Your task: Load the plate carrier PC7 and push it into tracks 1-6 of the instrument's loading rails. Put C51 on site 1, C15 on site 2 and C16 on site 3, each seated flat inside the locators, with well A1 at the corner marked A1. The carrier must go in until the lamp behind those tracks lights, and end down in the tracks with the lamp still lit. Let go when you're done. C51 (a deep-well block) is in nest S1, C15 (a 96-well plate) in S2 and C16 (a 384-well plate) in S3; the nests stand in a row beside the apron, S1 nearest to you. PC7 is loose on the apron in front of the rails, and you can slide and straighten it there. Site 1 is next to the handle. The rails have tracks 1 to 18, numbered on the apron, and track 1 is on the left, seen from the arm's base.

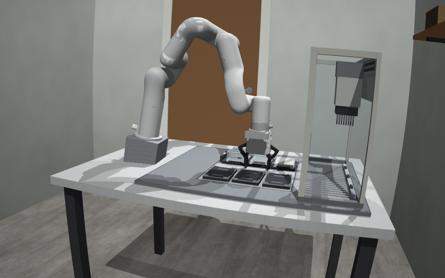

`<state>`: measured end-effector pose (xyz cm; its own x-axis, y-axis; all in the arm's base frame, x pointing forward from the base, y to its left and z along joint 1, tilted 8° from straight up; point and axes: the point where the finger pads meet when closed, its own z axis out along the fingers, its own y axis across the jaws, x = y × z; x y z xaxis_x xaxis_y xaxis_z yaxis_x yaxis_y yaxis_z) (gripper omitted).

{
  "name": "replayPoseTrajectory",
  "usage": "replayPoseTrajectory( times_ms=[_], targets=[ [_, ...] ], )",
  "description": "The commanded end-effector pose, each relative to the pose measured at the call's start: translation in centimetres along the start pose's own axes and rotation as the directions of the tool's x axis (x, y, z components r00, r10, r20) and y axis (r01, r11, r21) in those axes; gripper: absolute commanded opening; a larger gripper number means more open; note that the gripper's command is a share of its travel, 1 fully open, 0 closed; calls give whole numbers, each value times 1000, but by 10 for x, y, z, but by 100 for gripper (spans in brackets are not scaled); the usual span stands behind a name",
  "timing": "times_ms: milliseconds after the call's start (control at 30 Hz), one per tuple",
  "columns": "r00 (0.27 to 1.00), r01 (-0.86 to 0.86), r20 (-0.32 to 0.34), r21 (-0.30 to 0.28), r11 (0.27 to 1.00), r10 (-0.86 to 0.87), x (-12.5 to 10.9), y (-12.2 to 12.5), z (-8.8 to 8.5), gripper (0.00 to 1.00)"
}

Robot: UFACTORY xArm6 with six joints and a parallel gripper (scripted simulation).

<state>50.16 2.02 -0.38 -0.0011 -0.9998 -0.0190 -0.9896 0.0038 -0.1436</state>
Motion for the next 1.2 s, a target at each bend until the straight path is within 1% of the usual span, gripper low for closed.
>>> replayPoseTrajectory(
  times_ms=[0,1167],
  targets=[
    [1000,0,0,4,1000,0,-2,-2,-1,100],
    [1000,0,0,4,1000,0,-18,-2,-1,100]
  ],
)
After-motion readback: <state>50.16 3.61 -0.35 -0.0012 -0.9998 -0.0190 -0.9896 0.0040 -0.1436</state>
